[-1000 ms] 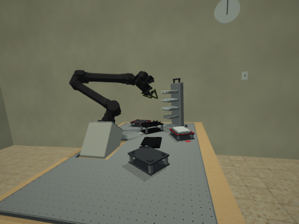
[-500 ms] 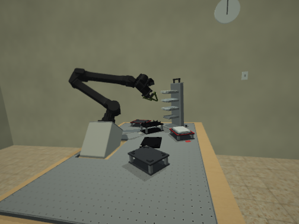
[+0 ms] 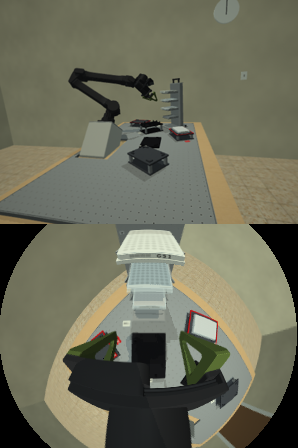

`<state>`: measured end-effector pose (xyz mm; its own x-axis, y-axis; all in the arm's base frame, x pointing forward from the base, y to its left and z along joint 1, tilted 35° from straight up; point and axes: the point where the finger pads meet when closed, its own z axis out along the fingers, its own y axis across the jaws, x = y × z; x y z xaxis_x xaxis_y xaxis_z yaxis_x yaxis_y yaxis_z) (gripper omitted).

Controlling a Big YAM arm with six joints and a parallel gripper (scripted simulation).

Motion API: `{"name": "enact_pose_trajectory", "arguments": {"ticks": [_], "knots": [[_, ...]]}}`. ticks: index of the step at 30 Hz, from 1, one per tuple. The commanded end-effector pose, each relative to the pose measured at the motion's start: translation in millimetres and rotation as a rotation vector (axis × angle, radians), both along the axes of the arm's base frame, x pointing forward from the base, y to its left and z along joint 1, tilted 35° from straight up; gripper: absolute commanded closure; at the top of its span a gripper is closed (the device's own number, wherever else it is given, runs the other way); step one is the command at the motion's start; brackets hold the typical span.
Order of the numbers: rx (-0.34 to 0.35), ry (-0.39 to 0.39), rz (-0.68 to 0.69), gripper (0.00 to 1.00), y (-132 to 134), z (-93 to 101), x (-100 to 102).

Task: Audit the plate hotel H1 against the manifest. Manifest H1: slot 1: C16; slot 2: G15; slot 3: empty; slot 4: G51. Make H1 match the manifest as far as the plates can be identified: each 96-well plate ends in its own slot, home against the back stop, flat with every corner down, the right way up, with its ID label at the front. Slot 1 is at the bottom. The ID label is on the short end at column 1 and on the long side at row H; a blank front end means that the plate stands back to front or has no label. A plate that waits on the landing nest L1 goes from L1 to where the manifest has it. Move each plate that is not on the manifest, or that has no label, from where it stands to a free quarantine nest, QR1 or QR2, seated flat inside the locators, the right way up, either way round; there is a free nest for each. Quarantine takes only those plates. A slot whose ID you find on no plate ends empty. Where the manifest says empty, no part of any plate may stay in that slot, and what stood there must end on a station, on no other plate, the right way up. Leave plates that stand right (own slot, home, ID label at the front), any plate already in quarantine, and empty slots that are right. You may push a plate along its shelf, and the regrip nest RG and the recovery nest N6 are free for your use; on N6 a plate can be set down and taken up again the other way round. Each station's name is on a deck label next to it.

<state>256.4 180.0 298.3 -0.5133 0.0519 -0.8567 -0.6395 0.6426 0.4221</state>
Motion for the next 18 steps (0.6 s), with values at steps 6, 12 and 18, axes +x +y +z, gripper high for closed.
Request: {"name": "enact_pose_trajectory", "arguments": {"ticks": [6, 12, 18], "knots": [[0.01, -0.014, 0.005, 0.0, 2.8, 1.1, -0.5], [0.018, -0.029, 0.003, 0.0, 8.1, 18.3, 9.3], [0.028, -0.057, 0.003, 0.0, 13.8, 39.4, 18.6]]}}
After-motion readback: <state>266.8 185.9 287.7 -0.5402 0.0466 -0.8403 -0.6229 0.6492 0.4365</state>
